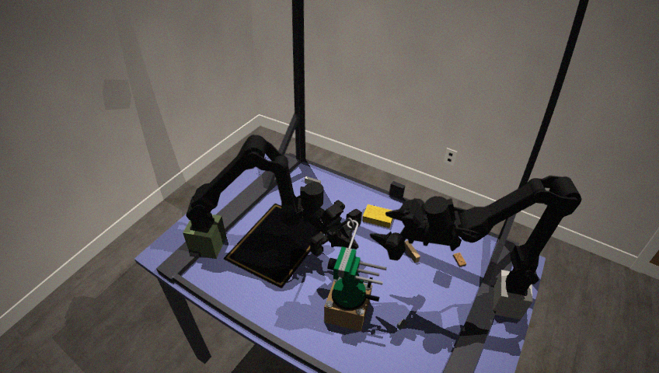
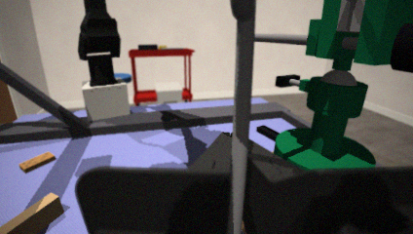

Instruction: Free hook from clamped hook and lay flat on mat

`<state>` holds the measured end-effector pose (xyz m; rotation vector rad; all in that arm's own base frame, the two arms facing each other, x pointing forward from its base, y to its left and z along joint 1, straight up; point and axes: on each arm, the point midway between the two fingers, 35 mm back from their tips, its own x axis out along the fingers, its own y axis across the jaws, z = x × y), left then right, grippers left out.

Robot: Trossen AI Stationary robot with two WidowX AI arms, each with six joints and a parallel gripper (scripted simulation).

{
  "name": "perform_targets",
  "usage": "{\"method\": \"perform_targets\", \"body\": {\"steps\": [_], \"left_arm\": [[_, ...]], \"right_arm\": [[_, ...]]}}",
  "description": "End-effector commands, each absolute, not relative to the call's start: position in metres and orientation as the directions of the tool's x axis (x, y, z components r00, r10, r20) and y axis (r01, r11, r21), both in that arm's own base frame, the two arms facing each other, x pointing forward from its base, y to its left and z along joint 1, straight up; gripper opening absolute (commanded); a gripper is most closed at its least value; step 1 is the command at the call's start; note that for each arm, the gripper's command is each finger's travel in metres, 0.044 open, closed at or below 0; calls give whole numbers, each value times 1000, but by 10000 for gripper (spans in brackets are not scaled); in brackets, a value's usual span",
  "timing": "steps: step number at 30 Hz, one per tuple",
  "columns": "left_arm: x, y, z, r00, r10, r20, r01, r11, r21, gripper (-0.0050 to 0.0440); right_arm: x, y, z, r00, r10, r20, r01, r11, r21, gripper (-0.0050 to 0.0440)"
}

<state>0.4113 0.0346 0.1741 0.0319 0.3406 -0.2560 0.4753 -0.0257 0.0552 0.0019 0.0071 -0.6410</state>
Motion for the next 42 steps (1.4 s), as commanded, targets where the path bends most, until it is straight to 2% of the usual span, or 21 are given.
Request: {"method": "perform_targets", "body": {"steps": [1,42], "left_arm": [[413,35,184,918,-243,-314,257,966,4,440],[413,35,184,918,-243,-314,257,966,4,440]], "right_arm": [[478,-25,71,803,-596,16,596,803,18,0],[475,-21,87,803,-596,16,596,803,18,0]]}}
